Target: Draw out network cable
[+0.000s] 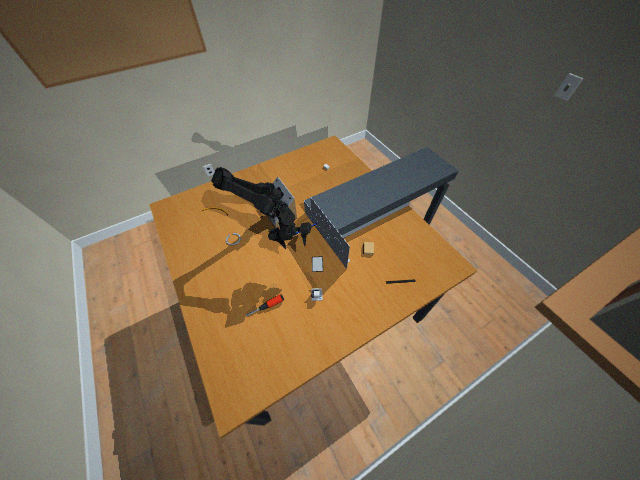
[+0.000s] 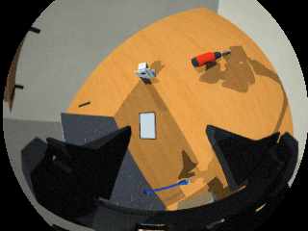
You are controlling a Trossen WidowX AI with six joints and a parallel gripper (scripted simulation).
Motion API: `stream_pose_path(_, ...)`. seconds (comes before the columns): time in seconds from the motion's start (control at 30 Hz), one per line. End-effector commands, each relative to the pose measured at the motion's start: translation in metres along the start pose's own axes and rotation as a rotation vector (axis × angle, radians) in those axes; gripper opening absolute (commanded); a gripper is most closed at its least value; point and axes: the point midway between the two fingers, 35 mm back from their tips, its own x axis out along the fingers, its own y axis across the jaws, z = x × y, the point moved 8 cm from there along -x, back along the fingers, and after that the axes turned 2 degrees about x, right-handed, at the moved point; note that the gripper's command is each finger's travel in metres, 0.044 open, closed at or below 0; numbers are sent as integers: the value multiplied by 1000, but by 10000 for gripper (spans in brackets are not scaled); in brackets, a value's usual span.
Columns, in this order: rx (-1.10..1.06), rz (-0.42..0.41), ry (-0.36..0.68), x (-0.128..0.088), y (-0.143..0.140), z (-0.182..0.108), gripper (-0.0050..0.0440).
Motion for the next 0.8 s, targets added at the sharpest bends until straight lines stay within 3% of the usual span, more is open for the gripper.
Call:
stream_pose_path(0.0, -126, -49, 98, 3, -11, -2, 440)
stream_pose_path(0.27, -385, -119, 306, 2, -39, -14, 440)
stream_pose_path(0.33, -385, -119, 306, 2, -39, -14, 440)
stream_pose_path(0.5, -550, -150, 456, -3, -59, -22, 440)
stream_pose_path(0.77, -535, -162, 464, -4, -63, -24, 440)
